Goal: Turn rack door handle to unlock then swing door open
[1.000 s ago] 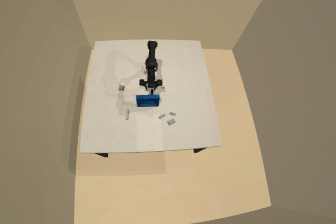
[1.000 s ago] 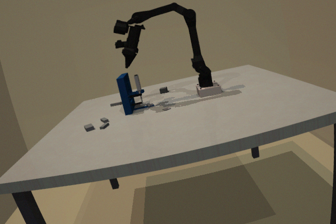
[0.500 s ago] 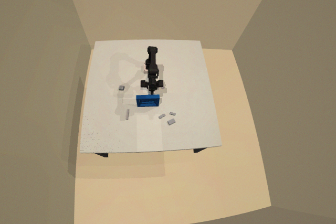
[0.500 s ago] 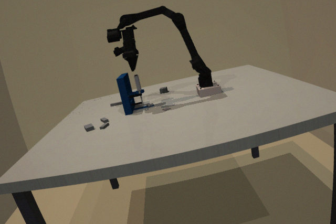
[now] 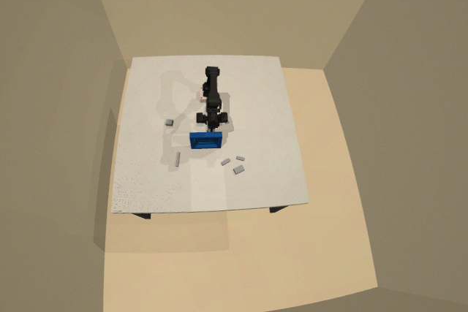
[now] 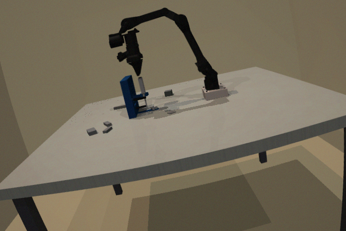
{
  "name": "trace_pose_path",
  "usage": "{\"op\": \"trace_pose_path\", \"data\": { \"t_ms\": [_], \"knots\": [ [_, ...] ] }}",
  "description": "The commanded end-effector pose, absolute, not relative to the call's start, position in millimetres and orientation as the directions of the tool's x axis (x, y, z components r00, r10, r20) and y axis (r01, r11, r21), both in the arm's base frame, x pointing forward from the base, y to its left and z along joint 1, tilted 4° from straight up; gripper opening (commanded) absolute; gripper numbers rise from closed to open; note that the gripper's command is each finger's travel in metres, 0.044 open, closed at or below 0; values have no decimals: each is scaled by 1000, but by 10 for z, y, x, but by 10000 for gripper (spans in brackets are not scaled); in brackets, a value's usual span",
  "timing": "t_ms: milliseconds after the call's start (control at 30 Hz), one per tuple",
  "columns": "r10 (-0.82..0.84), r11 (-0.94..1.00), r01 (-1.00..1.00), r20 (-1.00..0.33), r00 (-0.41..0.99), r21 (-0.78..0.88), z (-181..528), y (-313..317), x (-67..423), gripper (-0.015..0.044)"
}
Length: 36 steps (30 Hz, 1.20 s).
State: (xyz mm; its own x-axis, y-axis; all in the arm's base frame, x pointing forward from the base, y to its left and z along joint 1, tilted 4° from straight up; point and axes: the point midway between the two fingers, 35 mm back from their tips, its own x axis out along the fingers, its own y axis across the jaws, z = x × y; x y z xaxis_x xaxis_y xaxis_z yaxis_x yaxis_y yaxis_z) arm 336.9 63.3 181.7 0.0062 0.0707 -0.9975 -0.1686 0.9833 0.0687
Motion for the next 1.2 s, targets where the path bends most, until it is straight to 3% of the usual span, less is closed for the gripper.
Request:
{"op": "trace_pose_path", "data": {
  "t_ms": [0,1133,1167],
  "knots": [
    [73,983,-171,-997,0,72,1743,643,3366,300],
    [74,983,-171,-997,0,73,1214,679,3348,300],
    [74,983,-171,-997,0,73,1214,679,3348,274]
  ]
}}
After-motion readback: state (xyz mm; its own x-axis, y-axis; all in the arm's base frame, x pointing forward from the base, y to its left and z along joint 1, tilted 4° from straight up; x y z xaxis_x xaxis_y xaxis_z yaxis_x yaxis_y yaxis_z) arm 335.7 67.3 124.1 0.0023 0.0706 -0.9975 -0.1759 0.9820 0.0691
